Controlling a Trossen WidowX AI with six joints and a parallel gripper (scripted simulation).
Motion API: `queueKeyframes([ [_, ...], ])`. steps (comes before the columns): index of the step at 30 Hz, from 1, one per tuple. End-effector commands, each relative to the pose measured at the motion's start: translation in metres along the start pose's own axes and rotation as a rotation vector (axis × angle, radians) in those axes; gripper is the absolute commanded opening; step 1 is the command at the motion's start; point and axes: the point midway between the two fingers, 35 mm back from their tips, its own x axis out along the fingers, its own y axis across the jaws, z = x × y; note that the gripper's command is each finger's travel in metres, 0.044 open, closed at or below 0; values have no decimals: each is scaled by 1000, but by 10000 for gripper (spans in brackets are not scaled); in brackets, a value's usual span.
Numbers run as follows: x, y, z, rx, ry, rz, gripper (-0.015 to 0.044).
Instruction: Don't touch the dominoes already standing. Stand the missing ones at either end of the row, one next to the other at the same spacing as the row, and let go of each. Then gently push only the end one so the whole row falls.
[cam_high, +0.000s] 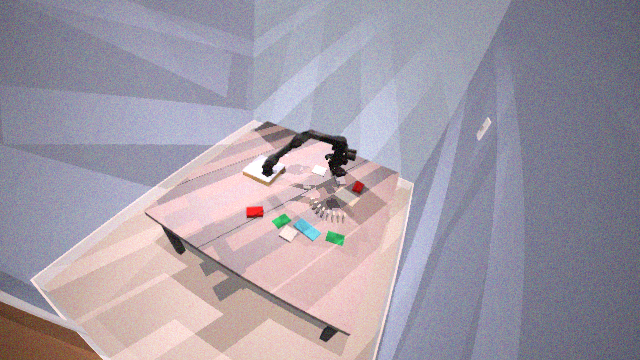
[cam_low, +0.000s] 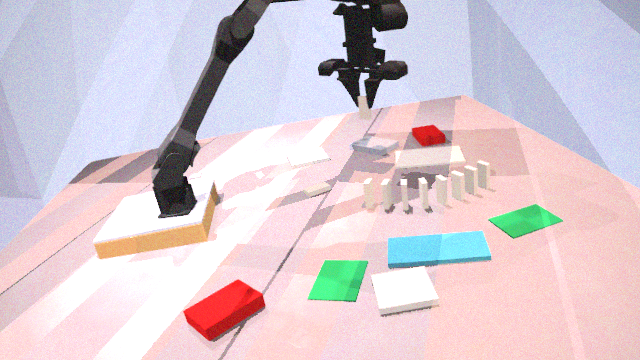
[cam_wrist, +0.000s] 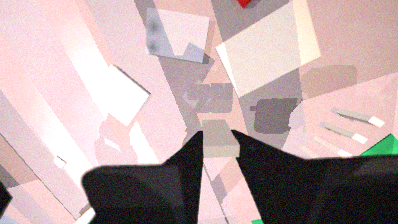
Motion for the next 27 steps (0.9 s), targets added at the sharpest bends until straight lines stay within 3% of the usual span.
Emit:
queueKeyframes([
  [1,-17,-30,-48,376,-8,-35,107],
  [10,-25,-50,-167,1340,-12,-82,107],
  [19,-22,-51,-169,1358,-13,-83,107],
  [27,17,-59,-167,1358,-13,-84,107],
])
